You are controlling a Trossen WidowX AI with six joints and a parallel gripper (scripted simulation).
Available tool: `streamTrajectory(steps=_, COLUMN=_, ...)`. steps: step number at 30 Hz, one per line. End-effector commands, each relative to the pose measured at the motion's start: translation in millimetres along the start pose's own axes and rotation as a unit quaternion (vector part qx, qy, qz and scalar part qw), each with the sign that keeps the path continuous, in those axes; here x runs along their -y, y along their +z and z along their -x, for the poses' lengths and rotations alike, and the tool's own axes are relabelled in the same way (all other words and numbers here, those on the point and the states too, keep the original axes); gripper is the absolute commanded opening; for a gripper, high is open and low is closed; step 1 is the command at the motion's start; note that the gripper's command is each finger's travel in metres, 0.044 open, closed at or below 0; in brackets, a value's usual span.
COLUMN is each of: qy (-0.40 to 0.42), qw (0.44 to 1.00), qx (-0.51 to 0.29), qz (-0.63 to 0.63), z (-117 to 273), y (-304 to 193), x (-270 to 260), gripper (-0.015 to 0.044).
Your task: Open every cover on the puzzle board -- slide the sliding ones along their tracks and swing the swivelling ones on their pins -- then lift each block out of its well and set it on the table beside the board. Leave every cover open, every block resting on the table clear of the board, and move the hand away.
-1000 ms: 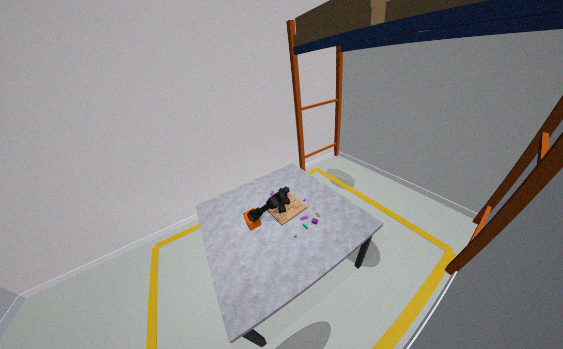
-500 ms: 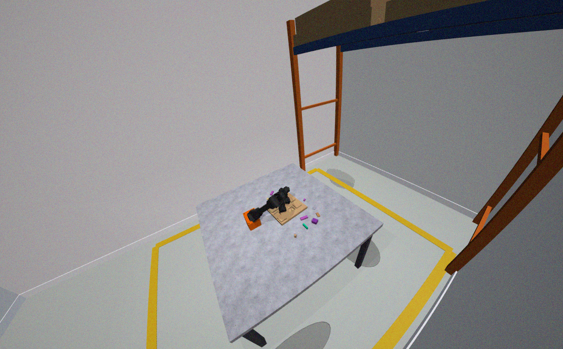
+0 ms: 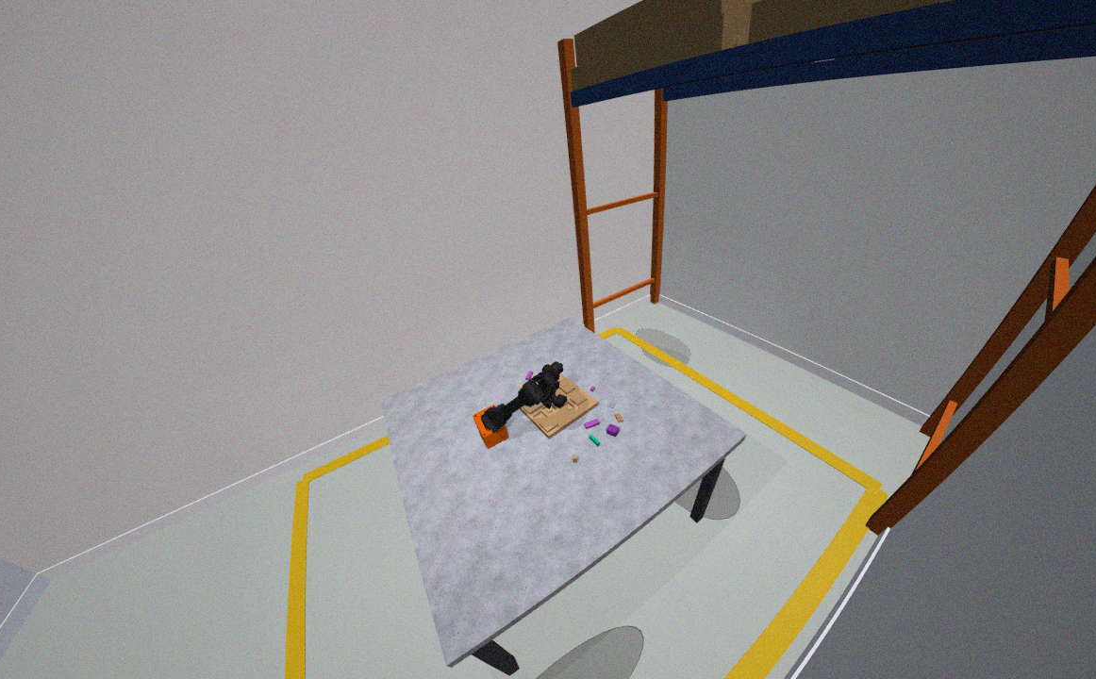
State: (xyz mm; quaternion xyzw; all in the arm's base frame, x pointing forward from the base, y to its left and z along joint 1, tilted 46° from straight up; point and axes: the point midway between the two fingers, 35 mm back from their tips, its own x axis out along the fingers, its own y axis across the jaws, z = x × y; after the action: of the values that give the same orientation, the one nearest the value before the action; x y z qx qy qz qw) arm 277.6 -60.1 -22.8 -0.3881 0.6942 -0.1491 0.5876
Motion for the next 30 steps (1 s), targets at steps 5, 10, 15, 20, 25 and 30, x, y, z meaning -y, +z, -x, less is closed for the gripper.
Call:
streamTrajectory(steps=5, qy=0.001, qw=0.997, qx=0.001, qz=0.076, z=15.1, y=1.0, x=0.0, gripper=0.0131)
streamTrajectory(steps=10, qy=0.002, qw=0.983, qx=0.001, qz=0.183, z=37.3, y=0.6, x=0.2, gripper=0.0144)
streamTrajectory(steps=15, qy=0.002, qw=0.962, qx=0.001, qz=0.274, z=56.8, y=-1.4, x=0.7, gripper=0.0144)
streamTrajectory(steps=20, qy=0.002, qw=0.961, qx=0.001, qz=0.278, z=57.6, y=-1.6, x=0.7, gripper=0.0144)
streamTrajectory(steps=25, qy=0.002, qw=0.961, qx=0.001, qz=0.278, z=53.1, y=-1.3, x=0.8, gripper=0.0144)
streamTrajectory(steps=30, qy=0.002, qw=0.961, qx=0.001, qz=0.278, z=39.9, y=-1.1, x=1.0, gripper=0.0144)
